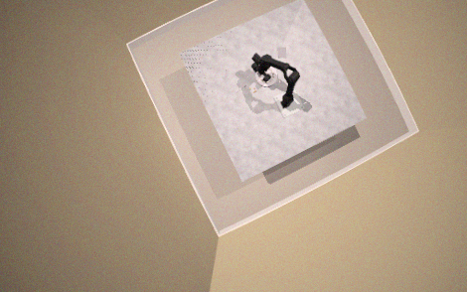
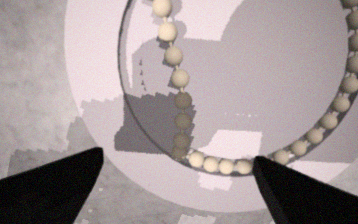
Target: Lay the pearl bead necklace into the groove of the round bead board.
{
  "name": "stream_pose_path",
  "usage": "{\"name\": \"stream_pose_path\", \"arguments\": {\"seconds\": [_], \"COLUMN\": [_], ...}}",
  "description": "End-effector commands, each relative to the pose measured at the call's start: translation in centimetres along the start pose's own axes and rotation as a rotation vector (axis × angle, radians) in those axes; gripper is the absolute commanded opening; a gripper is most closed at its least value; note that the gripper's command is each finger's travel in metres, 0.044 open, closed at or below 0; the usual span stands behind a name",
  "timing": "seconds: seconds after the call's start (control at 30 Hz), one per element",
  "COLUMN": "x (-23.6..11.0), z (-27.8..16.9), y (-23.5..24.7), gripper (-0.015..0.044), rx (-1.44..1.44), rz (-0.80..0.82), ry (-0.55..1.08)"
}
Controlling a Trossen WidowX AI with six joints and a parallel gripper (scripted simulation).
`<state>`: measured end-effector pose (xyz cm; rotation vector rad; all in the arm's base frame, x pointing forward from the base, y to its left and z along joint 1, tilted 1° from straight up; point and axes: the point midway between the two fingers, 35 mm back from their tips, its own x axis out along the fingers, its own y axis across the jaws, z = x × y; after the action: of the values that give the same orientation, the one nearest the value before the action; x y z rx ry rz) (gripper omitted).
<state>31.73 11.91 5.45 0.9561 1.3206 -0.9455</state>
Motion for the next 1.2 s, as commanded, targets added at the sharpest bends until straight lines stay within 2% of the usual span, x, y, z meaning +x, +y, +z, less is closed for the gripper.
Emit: {"name": "stream_pose_path", "arguments": {"seconds": [0.0, 0.4, 0.63, 0.8, 0.93, 0.97, 1.17], "x": [-0.1, -0.1, -3.2, -2.9, -1.7, -2.5, -1.9], "z": [0.0, 0.0, 1.0, 1.0, 1.0, 1.0, 1.0], "y": [0.0, 0.0, 0.0, 0.0, 0.0, 0.1, 0.1], "gripper": [0.044, 0.044, 0.0256, 0.0125, 0.012, 0.012, 0.012], "rx": [0.003, 0.003, 0.018, 0.018, 0.018, 0.021, 0.02], "rz": [-0.001, -0.001, -0.001, -0.001, -0.001, 0.005, 0.004], "ry": [0.001, 0.001, 0.0, 0.0, 0.0, -0.001, 0.0]}}
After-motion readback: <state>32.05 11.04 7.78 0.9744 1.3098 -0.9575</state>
